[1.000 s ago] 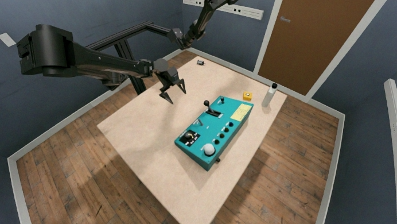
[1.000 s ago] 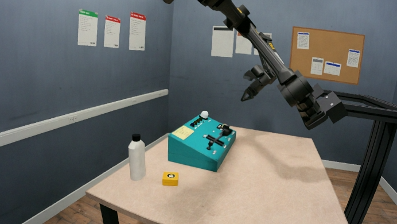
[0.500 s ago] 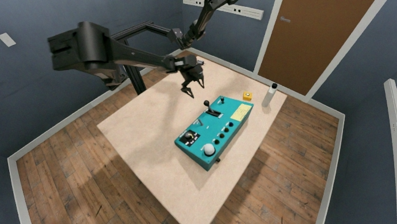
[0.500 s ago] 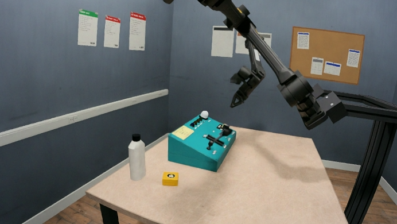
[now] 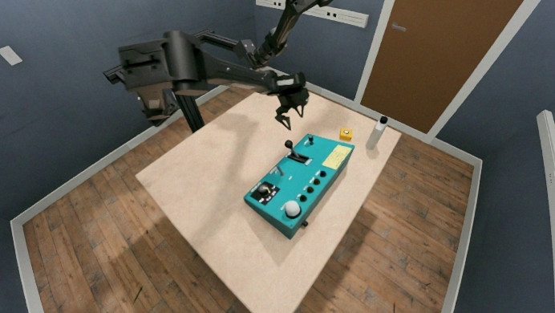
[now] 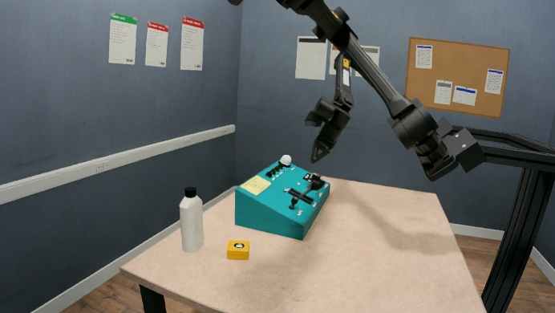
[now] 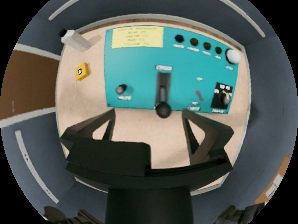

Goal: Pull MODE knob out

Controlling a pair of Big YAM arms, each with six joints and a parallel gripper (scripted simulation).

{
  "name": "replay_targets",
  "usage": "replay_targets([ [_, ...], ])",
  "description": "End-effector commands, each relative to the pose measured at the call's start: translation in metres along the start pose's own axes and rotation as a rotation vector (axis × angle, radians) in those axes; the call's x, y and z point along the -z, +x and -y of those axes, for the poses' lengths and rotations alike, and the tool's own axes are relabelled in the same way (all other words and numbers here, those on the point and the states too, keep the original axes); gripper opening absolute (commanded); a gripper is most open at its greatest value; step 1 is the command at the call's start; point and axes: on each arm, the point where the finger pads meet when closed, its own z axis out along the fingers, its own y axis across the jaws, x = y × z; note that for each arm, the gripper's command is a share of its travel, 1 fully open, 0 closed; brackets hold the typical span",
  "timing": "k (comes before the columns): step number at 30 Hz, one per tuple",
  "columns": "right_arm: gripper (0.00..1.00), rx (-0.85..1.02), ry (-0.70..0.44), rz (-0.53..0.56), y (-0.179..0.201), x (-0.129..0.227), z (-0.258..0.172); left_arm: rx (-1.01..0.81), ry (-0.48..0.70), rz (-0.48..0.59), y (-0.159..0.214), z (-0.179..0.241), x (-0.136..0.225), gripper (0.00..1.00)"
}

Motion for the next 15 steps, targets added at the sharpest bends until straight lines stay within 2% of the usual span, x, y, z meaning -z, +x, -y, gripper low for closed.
replay_targets([
  [1,1.0,-0.066,-0.022,-0.026,-0.012,0.01,-0.039,0.01,-0.023,0.04,-0.017,-0.009,0.007,1.0],
  [3,1.0,-0.066,-0.022,-0.026,-0.012,0.01,-0.039,0.01,-0.023,0.04,-0.017,-0.009,0.007,1.0],
  [11,1.0,-0.063,0.007,-0.107,-0.009,0.001,-0.094,0.01,-0.023,0.04,-0.017,-0.009,0.007,1.0],
  [15,1.0,-0.062,0.013,-0.118,-0.008,0.0,-0.102,0.01,-0.023,0.04,-0.017,-0.009,0.007,1.0],
])
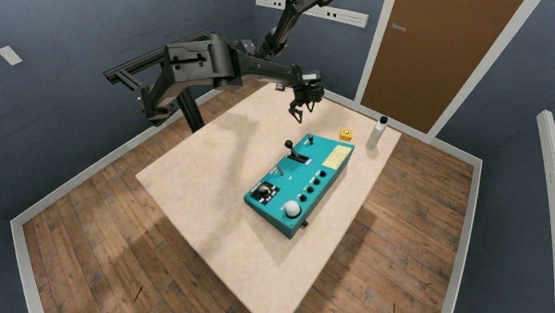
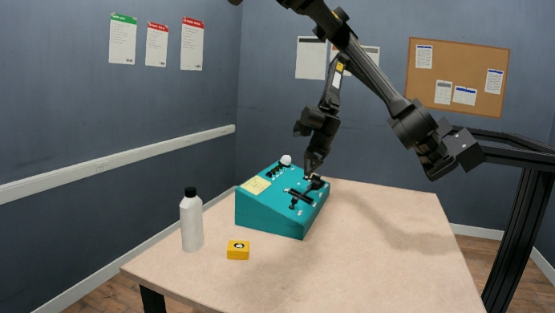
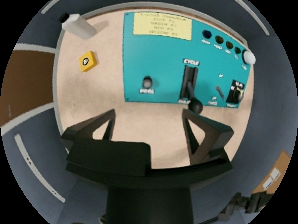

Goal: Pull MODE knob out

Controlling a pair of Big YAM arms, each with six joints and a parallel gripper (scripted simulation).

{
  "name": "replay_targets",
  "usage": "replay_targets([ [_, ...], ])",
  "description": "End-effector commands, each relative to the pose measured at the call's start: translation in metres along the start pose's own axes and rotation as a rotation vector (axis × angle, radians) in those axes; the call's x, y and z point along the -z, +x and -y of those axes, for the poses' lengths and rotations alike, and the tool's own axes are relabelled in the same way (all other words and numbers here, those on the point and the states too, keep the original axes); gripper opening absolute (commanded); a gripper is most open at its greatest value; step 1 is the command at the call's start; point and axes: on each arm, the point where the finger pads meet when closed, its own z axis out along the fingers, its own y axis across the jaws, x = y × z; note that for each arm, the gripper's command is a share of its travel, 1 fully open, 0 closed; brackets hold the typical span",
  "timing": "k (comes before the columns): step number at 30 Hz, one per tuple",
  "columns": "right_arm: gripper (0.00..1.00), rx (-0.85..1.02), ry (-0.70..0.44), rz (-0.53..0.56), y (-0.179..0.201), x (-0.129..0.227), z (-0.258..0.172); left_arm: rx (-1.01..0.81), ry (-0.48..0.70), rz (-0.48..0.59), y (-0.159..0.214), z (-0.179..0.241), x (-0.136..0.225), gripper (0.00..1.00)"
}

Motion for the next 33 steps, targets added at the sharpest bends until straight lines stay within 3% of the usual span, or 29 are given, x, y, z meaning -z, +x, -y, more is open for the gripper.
replay_targets([
  [1,1.0,-0.092,-0.041,0.024,-0.032,0.034,-0.016,0.01,-0.023,0.04,-0.017,-0.009,0.007,1.0],
  [7,1.0,-0.1,-0.042,0.024,-0.033,0.035,-0.016,0.01,-0.023,0.04,-0.017,-0.009,0.007,1.0],
  [8,0.7,-0.1,-0.042,0.024,-0.032,0.035,-0.016,0.01,-0.023,0.04,-0.017,-0.009,0.007,1.0],
  [33,0.7,-0.051,-0.042,0.02,-0.011,0.031,-0.021,0.01,-0.023,0.04,-0.017,-0.009,0.007,1.0],
])
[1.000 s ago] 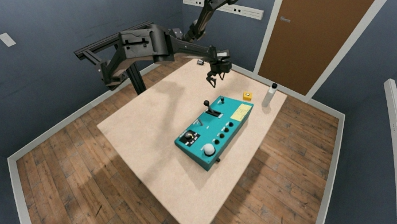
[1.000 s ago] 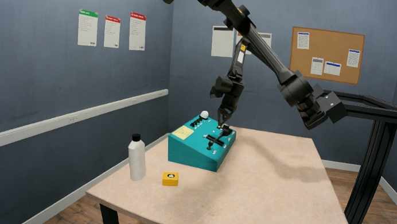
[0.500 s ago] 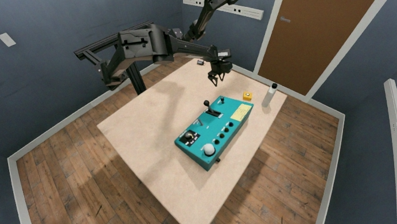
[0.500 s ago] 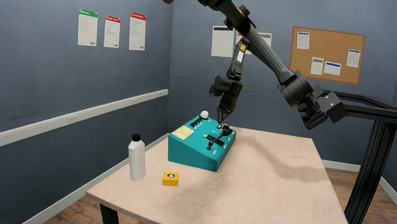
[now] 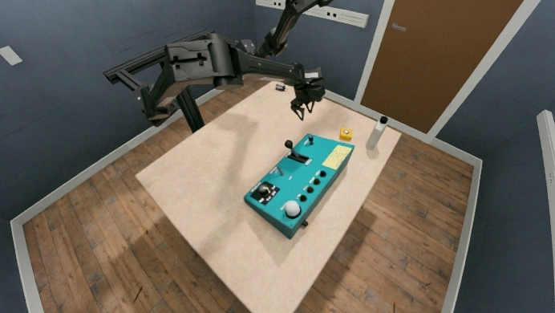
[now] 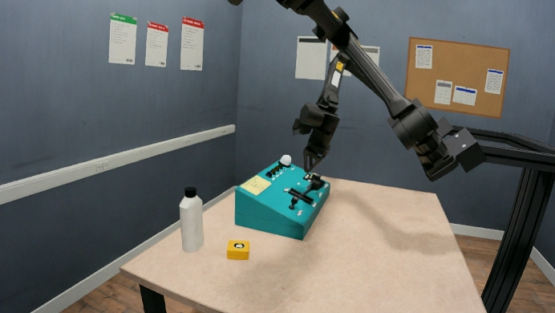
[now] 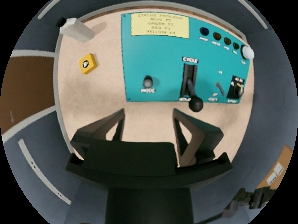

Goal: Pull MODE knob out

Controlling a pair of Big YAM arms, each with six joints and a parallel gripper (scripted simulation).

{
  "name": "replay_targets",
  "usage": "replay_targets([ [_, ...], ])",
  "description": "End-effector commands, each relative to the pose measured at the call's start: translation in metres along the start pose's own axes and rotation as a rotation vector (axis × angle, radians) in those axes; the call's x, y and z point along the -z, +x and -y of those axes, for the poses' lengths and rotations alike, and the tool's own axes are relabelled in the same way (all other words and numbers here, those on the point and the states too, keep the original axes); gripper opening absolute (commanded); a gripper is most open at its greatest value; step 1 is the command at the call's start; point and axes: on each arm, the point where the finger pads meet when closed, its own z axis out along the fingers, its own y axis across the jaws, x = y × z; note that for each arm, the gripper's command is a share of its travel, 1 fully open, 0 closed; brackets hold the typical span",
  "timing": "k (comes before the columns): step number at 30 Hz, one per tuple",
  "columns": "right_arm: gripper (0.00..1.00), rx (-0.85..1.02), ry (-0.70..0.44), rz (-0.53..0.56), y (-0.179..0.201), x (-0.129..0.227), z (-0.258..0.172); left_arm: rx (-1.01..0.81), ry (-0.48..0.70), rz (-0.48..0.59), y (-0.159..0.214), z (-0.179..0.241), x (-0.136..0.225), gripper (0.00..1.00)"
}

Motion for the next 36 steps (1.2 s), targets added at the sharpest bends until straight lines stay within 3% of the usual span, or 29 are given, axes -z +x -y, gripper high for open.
replay_targets([
  [1,0.7,-0.001,-0.047,0.031,-0.0057,0.0262,-0.0205,0.01,-0.023,0.04,-0.0175,-0.0088,0.007,1.0],
  [36,0.7,0.013,-0.045,0.028,0.0013,0.0248,-0.0204,0.01,-0.023,0.04,-0.0175,-0.0088,0.007,1.0],
])
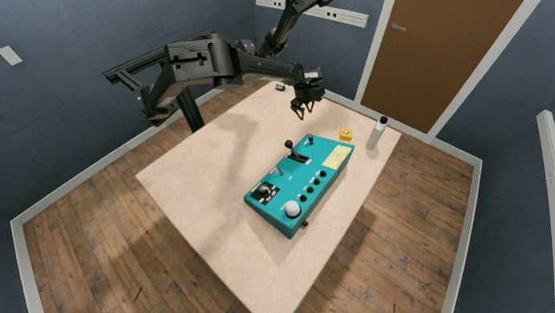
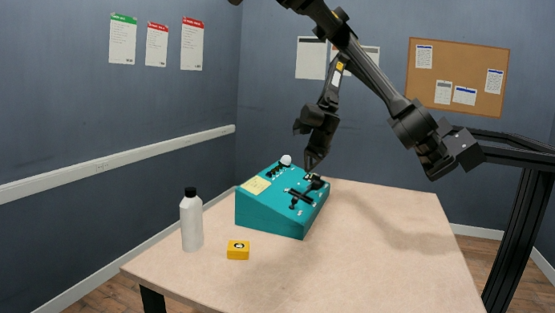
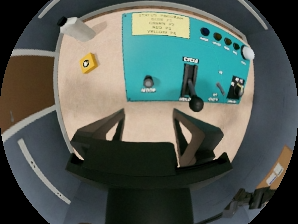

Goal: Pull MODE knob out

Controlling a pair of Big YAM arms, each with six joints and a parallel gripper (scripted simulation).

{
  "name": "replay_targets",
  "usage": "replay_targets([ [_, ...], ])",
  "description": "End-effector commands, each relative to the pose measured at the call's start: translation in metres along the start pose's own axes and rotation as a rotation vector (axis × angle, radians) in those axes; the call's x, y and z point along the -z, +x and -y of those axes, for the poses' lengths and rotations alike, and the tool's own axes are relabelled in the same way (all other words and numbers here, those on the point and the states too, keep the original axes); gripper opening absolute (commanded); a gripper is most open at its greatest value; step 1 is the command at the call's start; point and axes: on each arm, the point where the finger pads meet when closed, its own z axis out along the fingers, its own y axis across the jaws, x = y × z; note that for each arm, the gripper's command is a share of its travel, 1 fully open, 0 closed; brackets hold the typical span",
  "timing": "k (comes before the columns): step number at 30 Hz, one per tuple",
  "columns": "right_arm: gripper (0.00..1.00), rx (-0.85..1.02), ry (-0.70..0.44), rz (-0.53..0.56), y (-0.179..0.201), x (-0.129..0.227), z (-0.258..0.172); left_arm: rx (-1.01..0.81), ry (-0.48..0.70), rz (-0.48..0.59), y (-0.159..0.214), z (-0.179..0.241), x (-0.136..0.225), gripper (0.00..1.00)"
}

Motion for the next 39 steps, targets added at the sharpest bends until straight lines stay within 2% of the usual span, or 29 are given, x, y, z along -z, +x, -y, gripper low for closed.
replay_targets([
  [1,0.7,0.009,-0.042,0.027,0.0,0.024,-0.019,0.01,-0.023,0.04,-0.017,-0.009,0.007,1.0],
  [28,0.7,0.005,-0.048,0.027,-0.003,0.018,-0.023,0.01,-0.023,0.04,-0.017,-0.009,0.007,1.0],
  [30,0.7,0.004,-0.048,0.028,-0.004,0.015,-0.023,0.01,-0.023,0.04,-0.017,-0.009,0.007,1.0],
  [32,0.7,-0.012,-0.014,0.015,-0.008,-0.01,-0.009,0.01,-0.023,0.04,-0.017,-0.009,0.007,1.0],
  [38,0.7,-0.017,-0.013,0.016,-0.01,-0.021,-0.011,0.01,-0.023,0.04,-0.017,-0.009,0.007,1.0],
  [39,0.7,-0.053,-0.024,0.034,-0.033,-0.015,-0.006,0.01,-0.023,0.04,-0.017,-0.009,0.007,1.0],
])
